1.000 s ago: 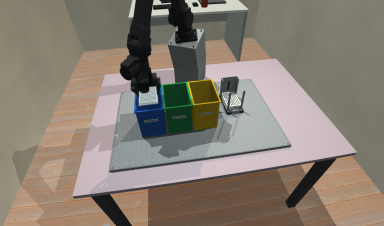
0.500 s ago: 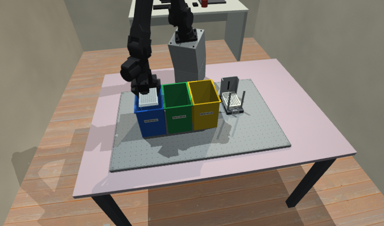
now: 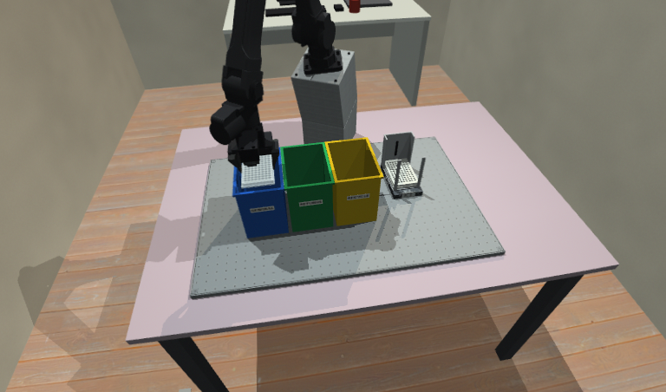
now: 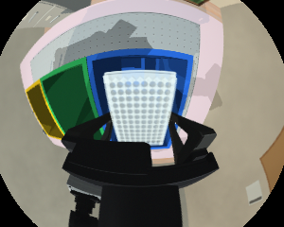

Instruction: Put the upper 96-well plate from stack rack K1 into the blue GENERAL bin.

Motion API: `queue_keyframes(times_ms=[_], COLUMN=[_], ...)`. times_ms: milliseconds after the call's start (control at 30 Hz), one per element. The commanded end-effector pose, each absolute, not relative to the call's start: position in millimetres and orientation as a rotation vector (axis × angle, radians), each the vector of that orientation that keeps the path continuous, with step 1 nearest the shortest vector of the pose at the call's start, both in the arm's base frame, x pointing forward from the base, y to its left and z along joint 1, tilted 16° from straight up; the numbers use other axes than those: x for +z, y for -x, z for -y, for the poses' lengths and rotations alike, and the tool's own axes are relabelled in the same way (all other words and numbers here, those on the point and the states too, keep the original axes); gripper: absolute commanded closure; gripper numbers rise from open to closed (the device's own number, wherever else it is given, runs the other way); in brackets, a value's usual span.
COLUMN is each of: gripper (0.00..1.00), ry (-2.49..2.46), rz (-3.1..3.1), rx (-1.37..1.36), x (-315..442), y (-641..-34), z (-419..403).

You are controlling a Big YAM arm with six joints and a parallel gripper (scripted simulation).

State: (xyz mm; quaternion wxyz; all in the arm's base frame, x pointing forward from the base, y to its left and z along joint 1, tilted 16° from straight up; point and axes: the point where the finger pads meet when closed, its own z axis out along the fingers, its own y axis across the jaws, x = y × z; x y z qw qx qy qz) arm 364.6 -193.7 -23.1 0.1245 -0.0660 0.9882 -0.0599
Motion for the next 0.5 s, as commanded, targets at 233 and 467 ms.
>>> queue_keyframes(times_ms=[233, 467], gripper=[1.00, 1.00], ry=[0.192, 0.192], rz=[-2.881, -2.880], rx=[-0.174, -0.175], x=[-34.0, -38.0], y=[-369.2, -371.2], z=[192.2, 193.2])
